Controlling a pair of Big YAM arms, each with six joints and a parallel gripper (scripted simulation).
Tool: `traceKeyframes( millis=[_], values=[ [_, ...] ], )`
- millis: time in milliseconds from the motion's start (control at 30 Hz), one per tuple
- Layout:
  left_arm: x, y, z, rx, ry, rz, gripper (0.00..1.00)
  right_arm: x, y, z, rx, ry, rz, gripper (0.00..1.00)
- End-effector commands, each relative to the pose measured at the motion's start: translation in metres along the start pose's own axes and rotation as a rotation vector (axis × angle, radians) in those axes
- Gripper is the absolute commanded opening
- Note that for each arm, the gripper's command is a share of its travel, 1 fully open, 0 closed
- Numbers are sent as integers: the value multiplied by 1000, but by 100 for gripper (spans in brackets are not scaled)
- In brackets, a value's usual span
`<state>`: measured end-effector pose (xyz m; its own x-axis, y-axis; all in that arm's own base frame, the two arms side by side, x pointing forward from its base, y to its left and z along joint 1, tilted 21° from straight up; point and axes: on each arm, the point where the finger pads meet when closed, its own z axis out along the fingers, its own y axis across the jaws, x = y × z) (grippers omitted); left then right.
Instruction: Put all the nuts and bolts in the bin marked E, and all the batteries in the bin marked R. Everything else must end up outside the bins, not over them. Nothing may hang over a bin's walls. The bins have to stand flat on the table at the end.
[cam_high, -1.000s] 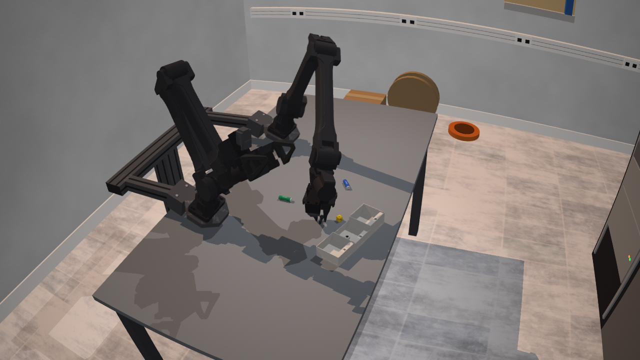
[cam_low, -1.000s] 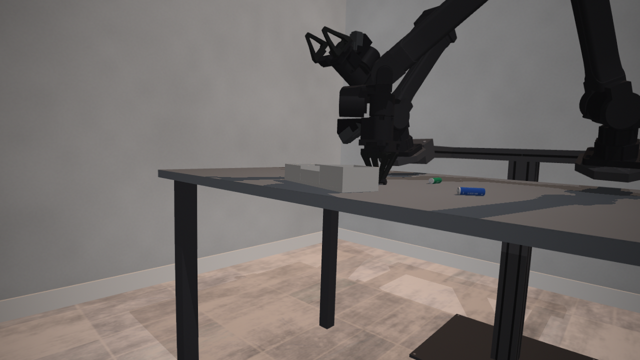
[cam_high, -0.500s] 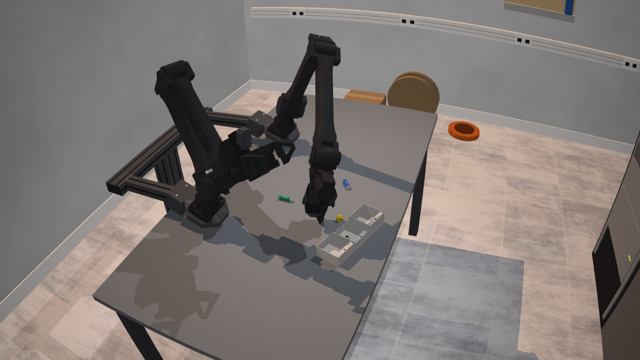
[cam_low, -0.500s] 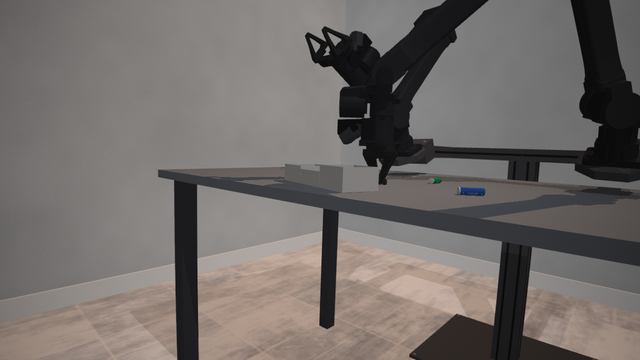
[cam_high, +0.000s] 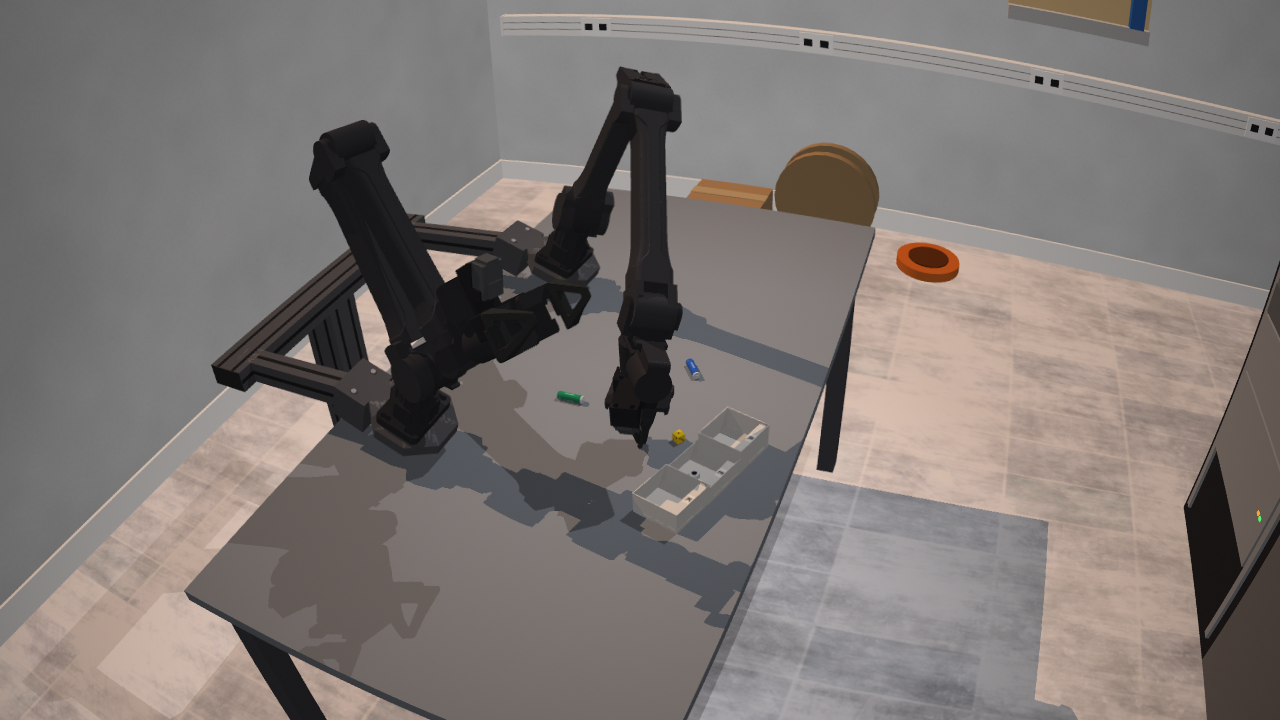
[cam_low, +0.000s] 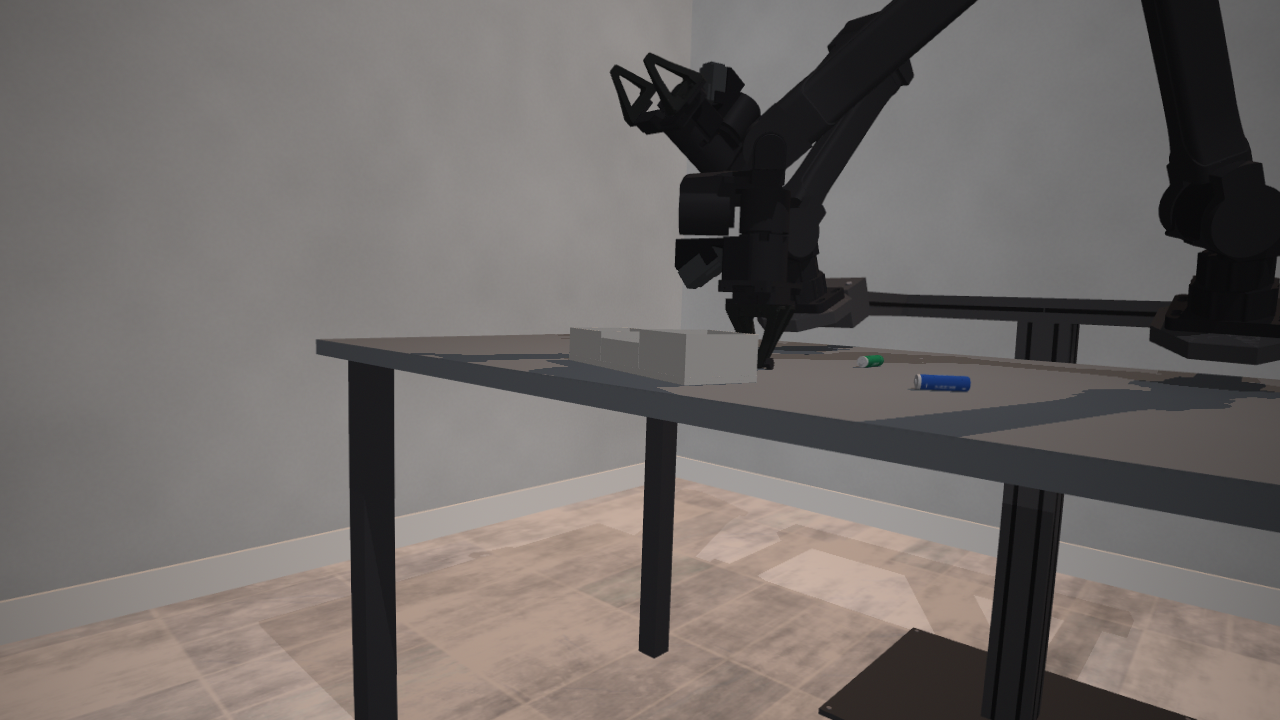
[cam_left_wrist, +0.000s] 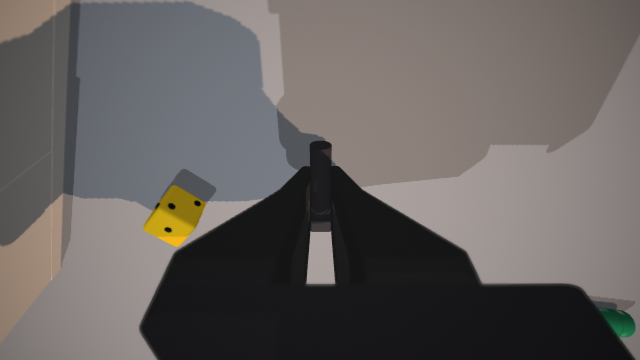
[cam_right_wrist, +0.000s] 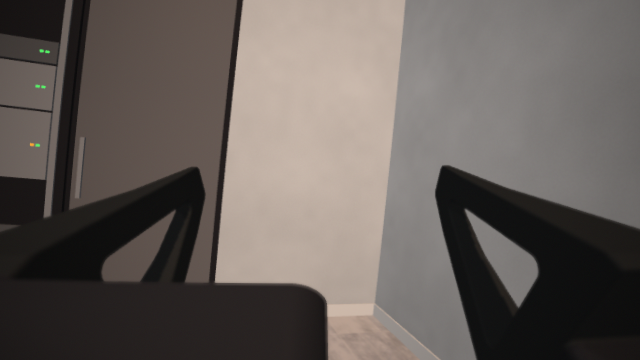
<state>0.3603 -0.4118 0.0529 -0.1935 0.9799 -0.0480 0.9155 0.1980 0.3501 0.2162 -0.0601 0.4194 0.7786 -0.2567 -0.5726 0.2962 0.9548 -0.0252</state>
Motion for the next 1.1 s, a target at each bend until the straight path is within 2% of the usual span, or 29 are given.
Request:
traceKeyframes(
  millis=[0,333,500,600,1000,1067],
  values=[
    [2,9,-3,-8,-15,-3,10,-6,-3,-1,5,-20,-3,100],
    [2,10,-4,-9,-17,-3,10,-6,-3,-1,5,-20,-3,100],
    [-21,11,-45,-24,-60,-7,10,-6,-3,-1,5,-20,-3,100],
    [-20,11,-49,-24,-60,-9,10,-6,-3,-1,5,-20,-3,100],
    [-19,11,-90,-25,-62,-11,10,-6,-3,-1,5,-20,-3,100],
    [-18,4,-70,-9,-26,0,10,-6,-3,-1,5,-20,-3,100]
  ],
)
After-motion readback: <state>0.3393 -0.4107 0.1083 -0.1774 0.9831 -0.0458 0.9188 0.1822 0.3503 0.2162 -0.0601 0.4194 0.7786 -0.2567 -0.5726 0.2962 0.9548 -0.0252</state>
